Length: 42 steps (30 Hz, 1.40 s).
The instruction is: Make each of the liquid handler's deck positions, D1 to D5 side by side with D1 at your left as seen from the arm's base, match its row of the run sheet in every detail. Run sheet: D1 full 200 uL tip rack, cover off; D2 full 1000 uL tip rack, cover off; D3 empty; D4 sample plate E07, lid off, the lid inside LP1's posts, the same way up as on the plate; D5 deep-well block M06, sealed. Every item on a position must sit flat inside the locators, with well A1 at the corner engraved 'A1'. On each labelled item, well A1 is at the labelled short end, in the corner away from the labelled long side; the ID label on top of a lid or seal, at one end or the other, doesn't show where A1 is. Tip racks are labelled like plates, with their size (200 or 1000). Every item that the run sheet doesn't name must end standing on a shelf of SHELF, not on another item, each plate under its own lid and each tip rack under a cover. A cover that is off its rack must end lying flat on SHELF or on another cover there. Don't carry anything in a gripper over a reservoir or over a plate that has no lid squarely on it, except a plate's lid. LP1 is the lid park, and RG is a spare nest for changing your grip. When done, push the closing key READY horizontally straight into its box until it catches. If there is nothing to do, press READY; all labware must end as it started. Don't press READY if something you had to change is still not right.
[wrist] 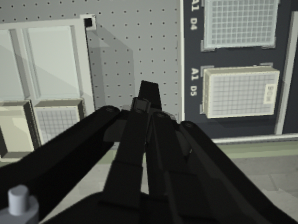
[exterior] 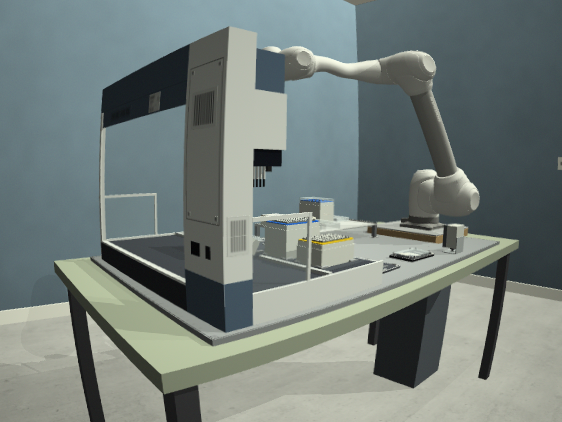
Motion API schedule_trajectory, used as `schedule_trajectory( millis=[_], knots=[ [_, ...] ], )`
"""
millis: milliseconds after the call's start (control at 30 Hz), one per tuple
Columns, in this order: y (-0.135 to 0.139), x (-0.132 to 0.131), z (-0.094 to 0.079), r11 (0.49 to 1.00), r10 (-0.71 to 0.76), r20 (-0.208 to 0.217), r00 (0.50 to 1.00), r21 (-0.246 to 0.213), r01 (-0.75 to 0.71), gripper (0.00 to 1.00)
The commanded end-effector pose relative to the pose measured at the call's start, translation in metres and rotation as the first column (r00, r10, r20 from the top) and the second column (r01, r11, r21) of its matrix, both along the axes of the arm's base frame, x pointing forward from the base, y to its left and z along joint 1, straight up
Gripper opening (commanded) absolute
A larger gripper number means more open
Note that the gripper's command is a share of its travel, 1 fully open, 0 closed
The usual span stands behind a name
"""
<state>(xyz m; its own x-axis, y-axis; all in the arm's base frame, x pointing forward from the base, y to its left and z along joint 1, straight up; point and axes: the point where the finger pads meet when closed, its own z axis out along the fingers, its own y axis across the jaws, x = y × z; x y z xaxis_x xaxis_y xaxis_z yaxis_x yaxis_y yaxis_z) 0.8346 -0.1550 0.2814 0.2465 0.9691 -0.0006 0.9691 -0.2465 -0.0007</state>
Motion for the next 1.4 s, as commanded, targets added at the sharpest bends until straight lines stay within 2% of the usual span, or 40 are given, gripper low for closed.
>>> schedule_trajectory(
  millis=[0,367,800,867,1100,1167,1367],
  knots=[
    [0.000,0.000,0.001,0.998,0.063,0.002,0.998,0.001,-0.063,0.10],
    [0.000,0.000,0.001,0.971,0.241,0.002,0.971,0.001,-0.241,0.10],
    [0.065,-0.001,0.001,0.968,0.251,0.002,0.968,0.001,-0.251,0.10],
    [0.065,-0.001,0.001,0.968,0.251,0.002,0.968,0.001,-0.251,0.10],
    [0.099,-0.001,0.001,0.968,0.251,0.002,0.968,0.001,-0.251,0.10],
    [0.099,-0.001,0.001,0.968,0.251,0.002,0.968,0.001,-0.251,0.10],
    [0.129,-0.002,0.001,0.967,0.253,0.002,0.967,0.001,-0.253,0.10]
  ],
)
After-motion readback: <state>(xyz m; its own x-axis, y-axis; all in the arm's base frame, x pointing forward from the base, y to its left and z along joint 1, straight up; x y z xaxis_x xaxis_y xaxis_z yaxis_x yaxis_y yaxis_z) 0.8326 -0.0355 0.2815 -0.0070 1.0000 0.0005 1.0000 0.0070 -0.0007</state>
